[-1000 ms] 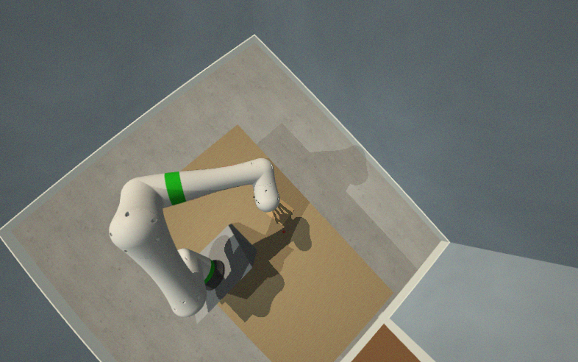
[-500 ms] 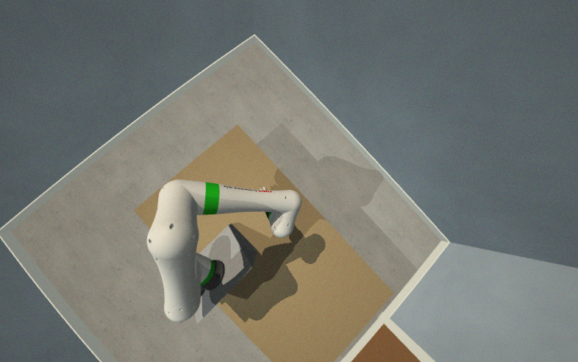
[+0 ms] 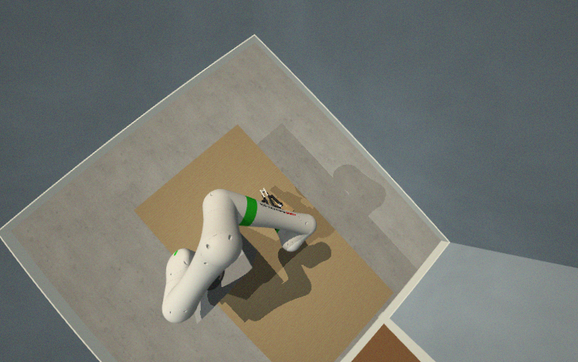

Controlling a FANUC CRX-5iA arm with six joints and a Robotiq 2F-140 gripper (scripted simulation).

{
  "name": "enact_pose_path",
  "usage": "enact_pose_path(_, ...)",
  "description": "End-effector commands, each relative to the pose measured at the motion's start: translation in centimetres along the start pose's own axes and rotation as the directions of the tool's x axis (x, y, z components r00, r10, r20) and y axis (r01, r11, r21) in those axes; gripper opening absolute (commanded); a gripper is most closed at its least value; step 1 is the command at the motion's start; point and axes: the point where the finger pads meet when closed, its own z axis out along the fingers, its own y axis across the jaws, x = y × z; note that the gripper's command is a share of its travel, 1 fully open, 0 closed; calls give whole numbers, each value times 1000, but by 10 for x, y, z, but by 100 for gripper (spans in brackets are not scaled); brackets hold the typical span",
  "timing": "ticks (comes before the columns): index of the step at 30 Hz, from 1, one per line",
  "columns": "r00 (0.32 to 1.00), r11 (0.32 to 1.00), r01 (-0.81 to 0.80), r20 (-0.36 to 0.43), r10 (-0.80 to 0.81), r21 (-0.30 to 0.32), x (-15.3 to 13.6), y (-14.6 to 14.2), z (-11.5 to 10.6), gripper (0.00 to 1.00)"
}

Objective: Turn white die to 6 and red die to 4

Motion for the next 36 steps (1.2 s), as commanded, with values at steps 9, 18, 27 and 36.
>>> enact_pose_path(9,997,1000,-3,71,4,-15,5,1,2,7)
enact_pose_path(18,997,1000,-4,71,5,-17,28,1,17,7)
enact_pose_path(27,997,1000,-4,71,5,-17,51,1,32,7)
enact_pose_path(36,997,1000,-4,71,5,-17,67,1,42,7)
